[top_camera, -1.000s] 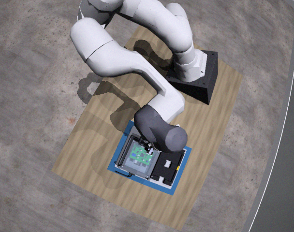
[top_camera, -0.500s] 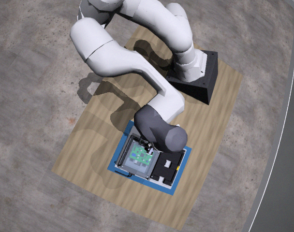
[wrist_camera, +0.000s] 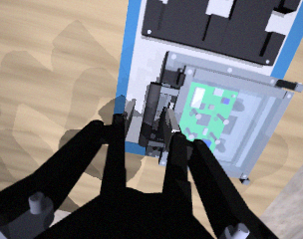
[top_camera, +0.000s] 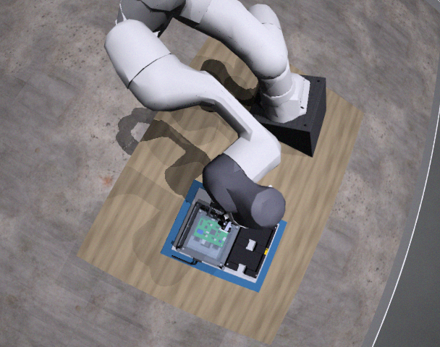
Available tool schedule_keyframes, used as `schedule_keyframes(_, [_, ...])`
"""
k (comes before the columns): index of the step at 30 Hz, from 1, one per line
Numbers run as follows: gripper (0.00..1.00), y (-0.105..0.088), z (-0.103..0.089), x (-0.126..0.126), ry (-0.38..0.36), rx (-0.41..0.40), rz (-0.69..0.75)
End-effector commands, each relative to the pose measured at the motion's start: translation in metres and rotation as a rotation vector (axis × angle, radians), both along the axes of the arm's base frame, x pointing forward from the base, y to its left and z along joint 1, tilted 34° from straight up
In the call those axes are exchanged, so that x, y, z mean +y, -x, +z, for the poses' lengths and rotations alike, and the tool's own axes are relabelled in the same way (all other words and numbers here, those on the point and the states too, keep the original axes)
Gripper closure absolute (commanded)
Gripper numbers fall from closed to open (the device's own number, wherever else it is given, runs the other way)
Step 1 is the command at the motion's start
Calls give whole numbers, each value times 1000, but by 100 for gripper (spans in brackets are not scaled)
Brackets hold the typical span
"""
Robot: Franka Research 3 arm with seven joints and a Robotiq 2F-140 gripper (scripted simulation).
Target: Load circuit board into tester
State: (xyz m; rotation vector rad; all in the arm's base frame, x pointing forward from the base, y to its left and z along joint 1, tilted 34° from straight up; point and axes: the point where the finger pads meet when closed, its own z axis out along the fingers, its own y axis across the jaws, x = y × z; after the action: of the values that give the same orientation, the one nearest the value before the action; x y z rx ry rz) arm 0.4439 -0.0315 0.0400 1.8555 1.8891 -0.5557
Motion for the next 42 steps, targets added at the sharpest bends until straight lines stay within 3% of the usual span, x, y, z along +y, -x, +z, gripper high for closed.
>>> schedule_keyframes(1, [70, -1, 7, 3, 2, 3, 2])
schedule_keyframes(26, [70, 1, 63, 41, 2, 3, 2])
schedule_keyframes(41, [70, 1, 70, 46, 2, 3, 2])
schedule_keyframes(42, [0, 1, 70, 46, 2, 3, 2])
